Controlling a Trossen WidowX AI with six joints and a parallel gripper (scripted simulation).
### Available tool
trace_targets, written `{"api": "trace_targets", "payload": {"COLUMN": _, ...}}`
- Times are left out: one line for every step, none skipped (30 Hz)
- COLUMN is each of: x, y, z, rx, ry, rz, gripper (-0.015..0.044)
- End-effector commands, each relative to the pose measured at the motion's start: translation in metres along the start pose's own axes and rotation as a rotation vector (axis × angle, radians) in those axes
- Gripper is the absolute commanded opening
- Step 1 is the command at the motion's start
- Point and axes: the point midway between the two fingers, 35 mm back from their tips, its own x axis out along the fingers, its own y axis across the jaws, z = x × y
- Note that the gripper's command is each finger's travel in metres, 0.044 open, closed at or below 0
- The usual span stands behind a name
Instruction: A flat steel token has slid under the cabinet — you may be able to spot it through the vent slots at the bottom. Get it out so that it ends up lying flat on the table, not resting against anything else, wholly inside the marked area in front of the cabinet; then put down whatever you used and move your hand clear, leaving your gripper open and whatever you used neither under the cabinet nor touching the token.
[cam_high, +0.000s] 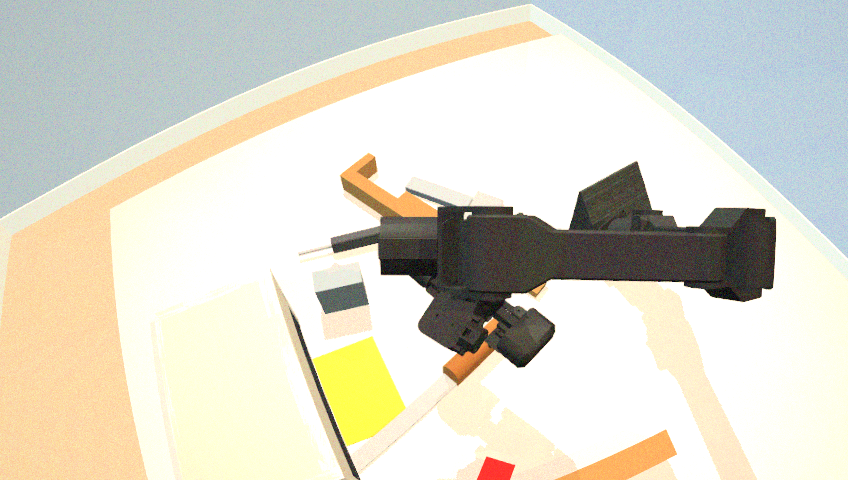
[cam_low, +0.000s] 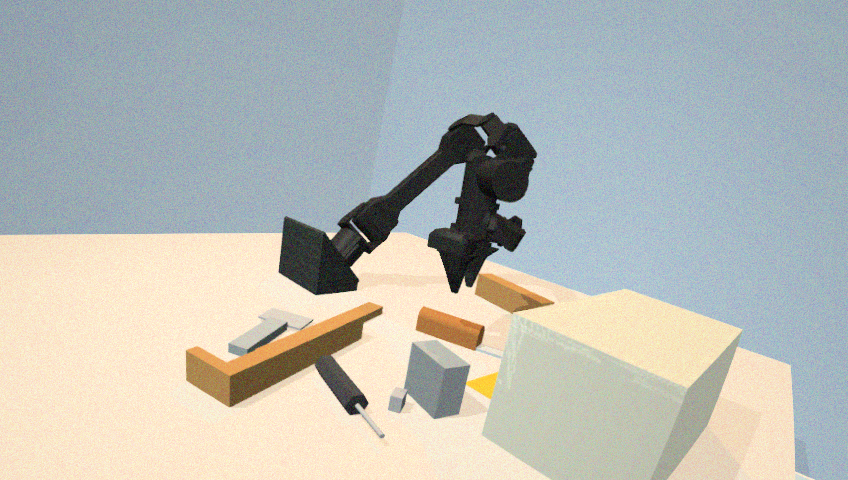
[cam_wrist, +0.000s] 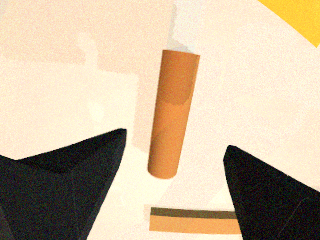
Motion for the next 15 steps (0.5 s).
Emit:
{"api": "trace_targets", "payload": {"x": 0.0000, "y": 0.0000, "z": 0.0000, "rx": 0.000, "ry": 0.000, "rz": 0.000, "gripper": 0.0244}}
{"api": "trace_targets", "payload": {"x": -0.0015, "y": -0.0006, "z": 0.0005, "rx": -0.002, "ry": -0.003, "rz": -0.003, "gripper": 0.0217}}
{"api": "trace_targets", "payload": {"x": -0.0031, "y": -0.0012, "z": 0.0009, "rx": -0.003, "ry": -0.007, "rz": -0.006, "gripper": 0.0191}}
{"api": "trace_targets", "payload": {"x": -0.0036, "y": -0.0013, "z": 0.0010, "rx": -0.004, "ry": -0.009, "rz": -0.007, "gripper": 0.0165}}
{"api": "trace_targets", "payload": {"x": -0.0037, "y": -0.0014, "z": 0.0011, "rx": -0.005, "ry": -0.009, "rz": -0.008, "gripper": 0.0139}}
{"api": "trace_targets", "payload": {"x": -0.0033, "y": -0.0014, "z": 0.0009, "rx": -0.005, "ry": -0.008, "rz": -0.007, "gripper": 0.0113}}
{"api": "trace_targets", "payload": {"x": -0.0031, "y": -0.0014, "z": 0.0009, "rx": -0.004, "ry": -0.008, "rz": -0.007, "gripper": 0.0086}}
{"api": "trace_targets", "payload": {"x": -0.0031, "y": -0.0014, "z": 0.0009, "rx": -0.004, "ry": -0.008, "rz": -0.007, "gripper": 0.0060}}
{"api": "trace_targets", "payload": {"x": -0.0031, "y": -0.0013, "z": 0.0010, "rx": -0.005, "ry": -0.008, "rz": -0.007, "gripper": 0.0034}}
{"api": "trace_targets", "payload": {"x": -0.0031, "y": -0.0013, "z": 0.0010, "rx": -0.005, "ry": -0.008, "rz": -0.007, "gripper": 0.0007}}
{"api": "trace_targets", "payload": {"x": -0.0031, "y": -0.0013, "z": 0.0009, "rx": -0.005, "ry": -0.008, "rz": -0.007, "gripper": 0.0000}}
{"api": "trace_targets", "payload": {"x": -0.0031, "y": -0.0013, "z": 0.0009, "rx": -0.005, "ry": -0.008, "rz": -0.007, "gripper": 0.0000}}
{"api": "trace_targets", "payload": {"x": -0.0031, "y": -0.0013, "z": 0.0009, "rx": -0.005, "ry": -0.008, "rz": -0.007, "gripper": 0.0000}}
{"api": "trace_targets", "payload": {"x": -0.0031, "y": -0.0013, "z": 0.0009, "rx": -0.005, "ry": -0.008, "rz": -0.007, "gripper": 0.0000}}
{"api": "trace_targets", "payload": {"x": -0.0031, "y": -0.0013, "z": 0.0009, "rx": -0.005, "ry": -0.008, "rz": -0.007, "gripper": 0.0000}}
